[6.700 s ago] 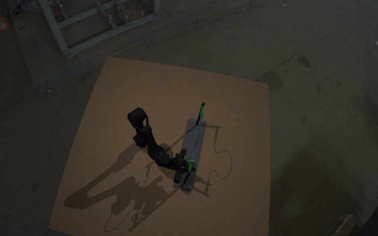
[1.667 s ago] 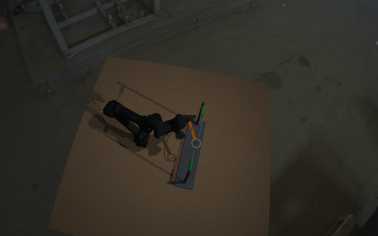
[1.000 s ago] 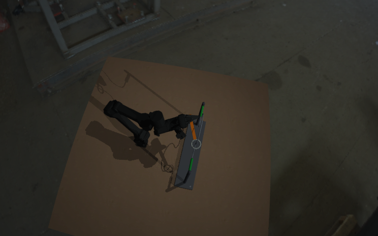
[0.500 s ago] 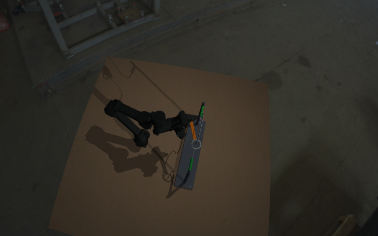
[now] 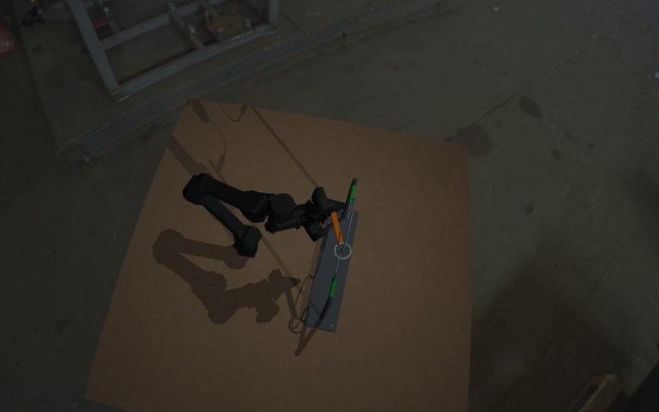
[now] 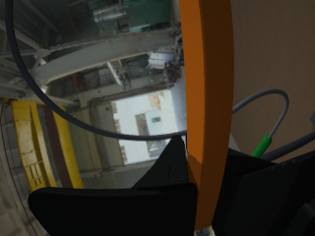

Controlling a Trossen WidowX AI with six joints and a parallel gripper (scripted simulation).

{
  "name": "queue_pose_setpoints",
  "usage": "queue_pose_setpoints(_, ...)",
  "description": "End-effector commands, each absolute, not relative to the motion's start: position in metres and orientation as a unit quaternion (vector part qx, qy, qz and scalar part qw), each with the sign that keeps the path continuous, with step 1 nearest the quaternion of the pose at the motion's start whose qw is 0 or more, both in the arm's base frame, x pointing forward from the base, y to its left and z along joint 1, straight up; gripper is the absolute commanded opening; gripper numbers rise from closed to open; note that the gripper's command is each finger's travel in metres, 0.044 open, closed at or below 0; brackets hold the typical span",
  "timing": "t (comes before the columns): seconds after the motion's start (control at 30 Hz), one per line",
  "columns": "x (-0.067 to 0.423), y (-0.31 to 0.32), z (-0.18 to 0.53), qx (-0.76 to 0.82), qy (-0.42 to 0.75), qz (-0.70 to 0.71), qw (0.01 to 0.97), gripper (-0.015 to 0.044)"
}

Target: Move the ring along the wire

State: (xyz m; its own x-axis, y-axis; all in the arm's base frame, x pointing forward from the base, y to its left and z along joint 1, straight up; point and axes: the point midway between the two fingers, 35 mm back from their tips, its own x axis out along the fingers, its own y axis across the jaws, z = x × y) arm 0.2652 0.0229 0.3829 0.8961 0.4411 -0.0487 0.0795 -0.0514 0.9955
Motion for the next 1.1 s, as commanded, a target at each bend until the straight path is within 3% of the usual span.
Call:
queue_pose_setpoints(0.0, 0.266, 0.023, 0.381, 0.694, 0.188, 0.129, 0.683, -0.015)
queue_pose_setpoints(1.07, 0.266, 0.02, 0.364, 0.533, 0.22, 0.069, 0.814, -0.015)
